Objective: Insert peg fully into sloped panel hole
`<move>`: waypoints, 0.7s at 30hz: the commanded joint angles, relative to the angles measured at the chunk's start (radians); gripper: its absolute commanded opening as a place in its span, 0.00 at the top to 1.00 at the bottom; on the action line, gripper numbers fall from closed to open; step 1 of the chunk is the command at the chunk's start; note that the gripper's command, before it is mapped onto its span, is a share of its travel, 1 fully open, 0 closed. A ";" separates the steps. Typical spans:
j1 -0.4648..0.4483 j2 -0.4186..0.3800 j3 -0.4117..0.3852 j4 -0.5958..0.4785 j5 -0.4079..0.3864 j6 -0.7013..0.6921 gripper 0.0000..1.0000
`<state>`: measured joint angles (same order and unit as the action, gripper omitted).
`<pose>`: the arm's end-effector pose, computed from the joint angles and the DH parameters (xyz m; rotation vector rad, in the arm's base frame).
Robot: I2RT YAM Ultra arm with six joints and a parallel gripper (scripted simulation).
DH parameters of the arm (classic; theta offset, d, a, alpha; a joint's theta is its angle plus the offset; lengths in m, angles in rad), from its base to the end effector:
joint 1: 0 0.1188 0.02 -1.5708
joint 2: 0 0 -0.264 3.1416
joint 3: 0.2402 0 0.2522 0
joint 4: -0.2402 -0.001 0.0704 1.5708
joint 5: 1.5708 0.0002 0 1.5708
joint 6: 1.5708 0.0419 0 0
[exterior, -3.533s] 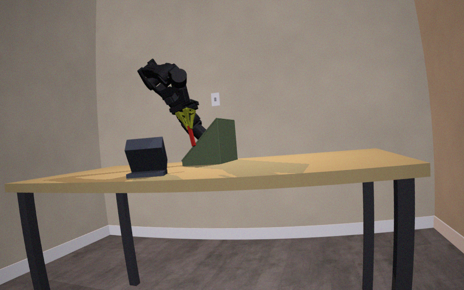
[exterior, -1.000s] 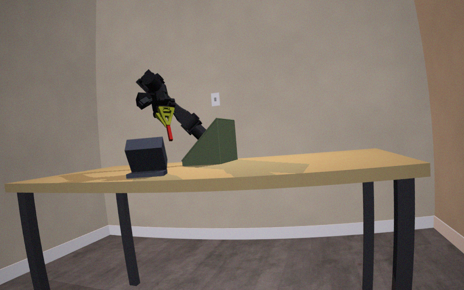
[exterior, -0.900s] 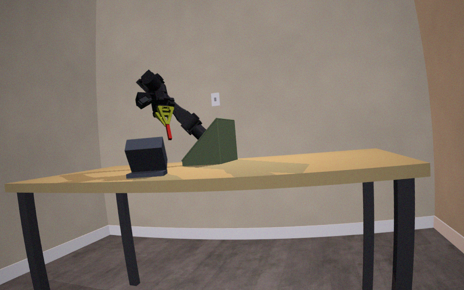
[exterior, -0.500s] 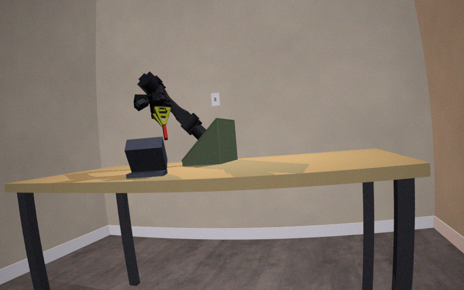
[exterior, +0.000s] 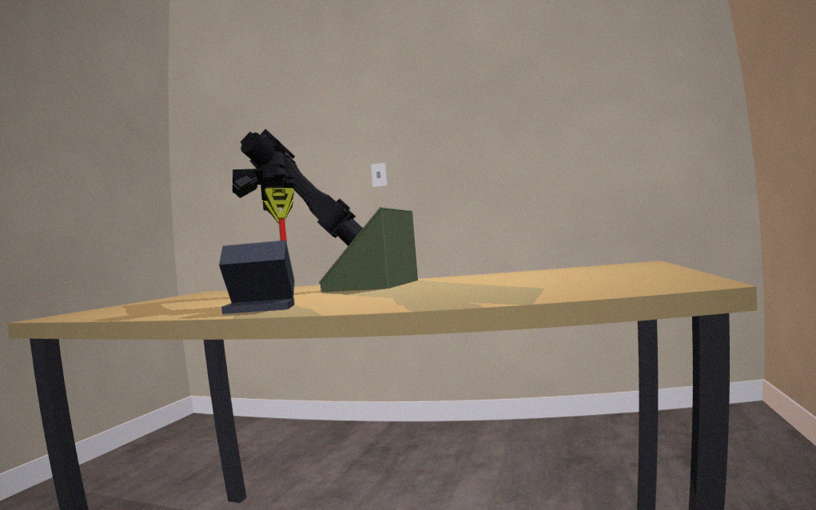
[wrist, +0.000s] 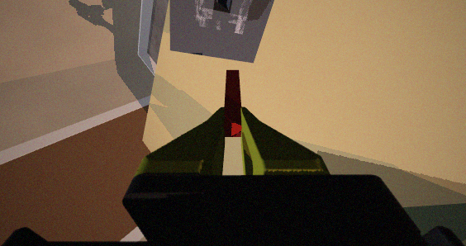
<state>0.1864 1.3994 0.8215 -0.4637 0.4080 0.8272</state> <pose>0.2660 0.0343 0.2013 0.9151 2.3153 -0.1227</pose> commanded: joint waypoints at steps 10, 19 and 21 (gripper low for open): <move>-0.019 -0.084 -0.047 0.073 -0.023 0.032 1.00; -0.047 -0.138 -0.079 0.109 -0.032 0.052 1.00; -0.045 -0.147 -0.065 0.114 -0.033 0.054 1.00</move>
<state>0.1360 1.2808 0.7498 -0.3843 0.3885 0.8738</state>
